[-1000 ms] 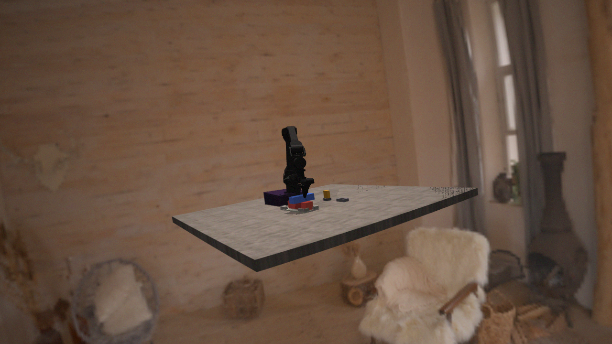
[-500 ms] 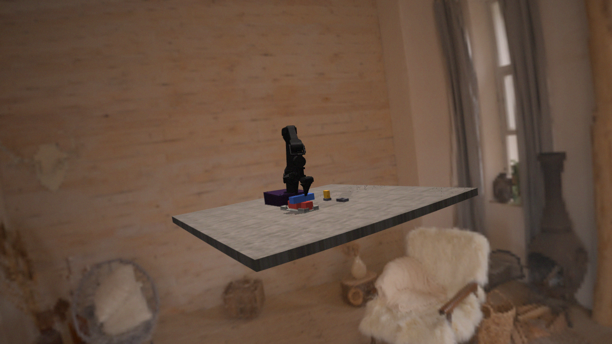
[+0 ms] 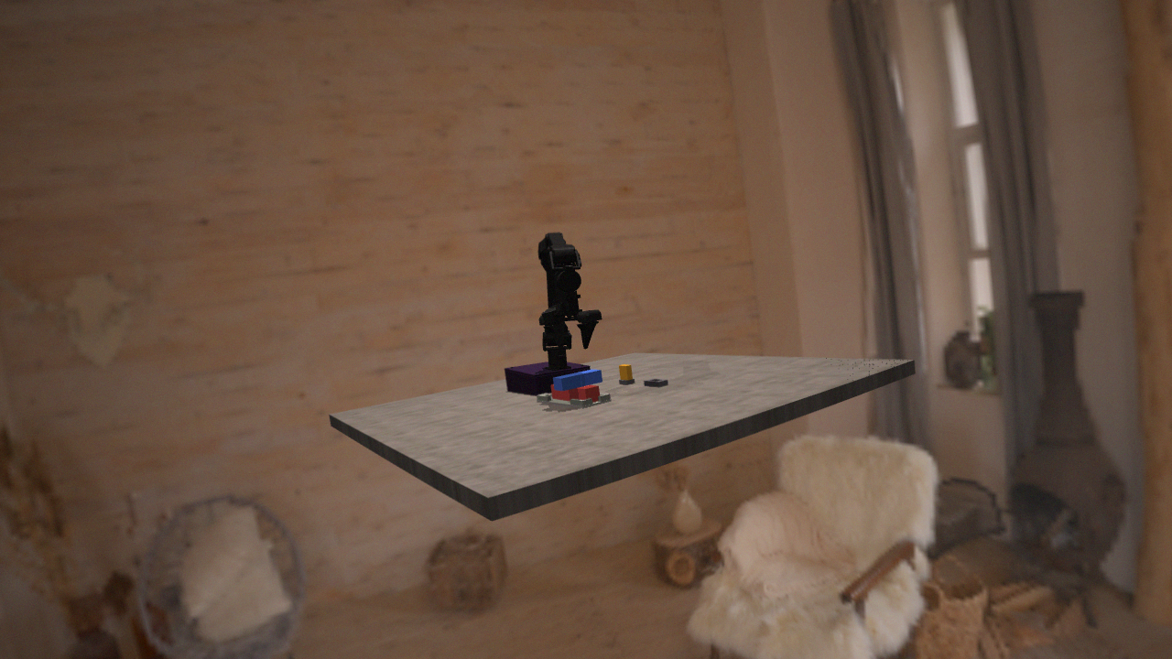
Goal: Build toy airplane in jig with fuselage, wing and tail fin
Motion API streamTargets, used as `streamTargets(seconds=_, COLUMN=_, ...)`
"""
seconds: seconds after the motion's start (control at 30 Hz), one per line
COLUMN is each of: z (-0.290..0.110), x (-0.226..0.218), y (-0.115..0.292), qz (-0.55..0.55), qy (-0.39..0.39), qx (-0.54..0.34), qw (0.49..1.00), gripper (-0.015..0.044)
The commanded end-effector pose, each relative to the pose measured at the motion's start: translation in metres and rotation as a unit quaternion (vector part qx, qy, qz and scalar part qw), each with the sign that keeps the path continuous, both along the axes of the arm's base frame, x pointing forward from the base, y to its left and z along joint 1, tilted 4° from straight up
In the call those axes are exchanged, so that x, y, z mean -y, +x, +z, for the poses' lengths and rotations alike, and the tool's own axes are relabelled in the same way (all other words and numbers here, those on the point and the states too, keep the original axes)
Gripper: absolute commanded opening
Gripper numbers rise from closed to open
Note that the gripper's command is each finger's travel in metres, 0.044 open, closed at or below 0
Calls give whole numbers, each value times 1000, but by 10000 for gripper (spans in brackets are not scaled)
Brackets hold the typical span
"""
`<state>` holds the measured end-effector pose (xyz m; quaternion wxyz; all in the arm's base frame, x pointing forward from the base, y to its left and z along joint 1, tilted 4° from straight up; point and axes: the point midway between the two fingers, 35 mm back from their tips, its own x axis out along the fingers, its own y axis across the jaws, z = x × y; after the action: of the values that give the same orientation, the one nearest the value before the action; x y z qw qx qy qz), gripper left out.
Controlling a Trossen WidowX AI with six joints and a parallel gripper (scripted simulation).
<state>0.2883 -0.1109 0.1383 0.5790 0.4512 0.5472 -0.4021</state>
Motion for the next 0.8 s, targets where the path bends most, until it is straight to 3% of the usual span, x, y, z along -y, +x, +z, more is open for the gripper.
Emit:
streamTargets(seconds=0.0, z=1, x=0, y=2, qz=187, qy=-14, qx=8, qw=982, gripper=440)
streamTargets(seconds=0.13, z=0, x=0, y=2, qz=372, qy=-29, qx=13, qw=928, gripper=440)
streamTargets(seconds=0.33, z=-1, x=1, y=3, qz=594, qy=-47, qx=19, qw=803, gripper=440)
streamTargets(seconds=0.77, z=-1, x=1, y=3, qz=600, qy=-48, qx=20, qw=798, gripper=440)
